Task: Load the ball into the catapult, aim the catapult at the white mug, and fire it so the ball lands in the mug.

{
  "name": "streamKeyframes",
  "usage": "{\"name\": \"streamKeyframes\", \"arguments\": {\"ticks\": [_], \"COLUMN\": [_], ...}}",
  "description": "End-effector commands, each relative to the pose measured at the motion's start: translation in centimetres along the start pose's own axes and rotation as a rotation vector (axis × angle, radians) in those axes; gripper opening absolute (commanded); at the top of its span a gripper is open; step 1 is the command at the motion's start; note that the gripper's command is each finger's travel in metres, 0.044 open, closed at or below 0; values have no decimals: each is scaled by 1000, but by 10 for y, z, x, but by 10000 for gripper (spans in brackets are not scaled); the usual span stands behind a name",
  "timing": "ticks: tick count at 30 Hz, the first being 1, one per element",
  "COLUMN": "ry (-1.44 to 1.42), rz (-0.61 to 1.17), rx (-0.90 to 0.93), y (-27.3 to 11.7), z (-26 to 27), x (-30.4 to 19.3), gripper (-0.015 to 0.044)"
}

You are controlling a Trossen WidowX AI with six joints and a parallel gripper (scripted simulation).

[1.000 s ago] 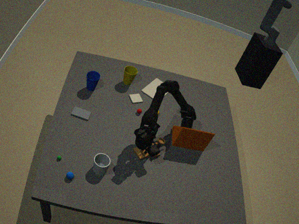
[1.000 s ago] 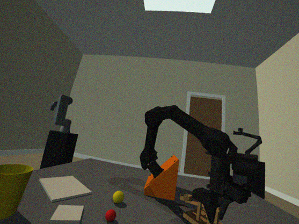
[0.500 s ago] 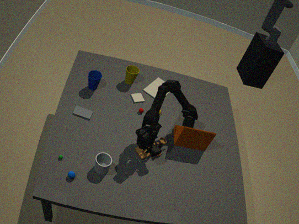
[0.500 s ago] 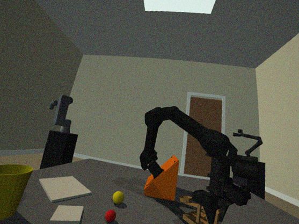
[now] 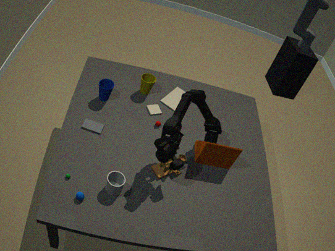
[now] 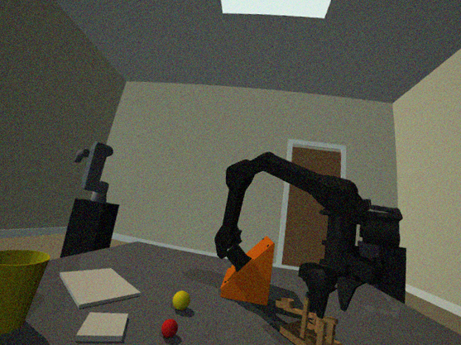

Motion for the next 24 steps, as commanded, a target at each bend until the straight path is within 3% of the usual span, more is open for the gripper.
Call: {"name": "streamKeyframes", "arguments": {"ticks": [1, 4, 10, 15, 24], "ry": [13, 5, 8, 9, 9], "rz": [-29, -39, -31, -31, -31], "rx": [6, -2, 0, -1, -2], "y": [-51, -36, -46, -1, 5], "z": [-1, 1, 0, 0, 0], "x": [-2, 2, -4, -2, -2], "gripper": [440, 440, 440, 440, 440]}}
Point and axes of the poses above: the point midway between the two fingers, 35 mm back from their tips, its own y axis out along the fingers, its own z axis across the jaws, x = y × z, the point moved 1 cm from there along -y, back along the fingers, and after that the axes turned 7 degrees about -y, right-handed, at the moved point
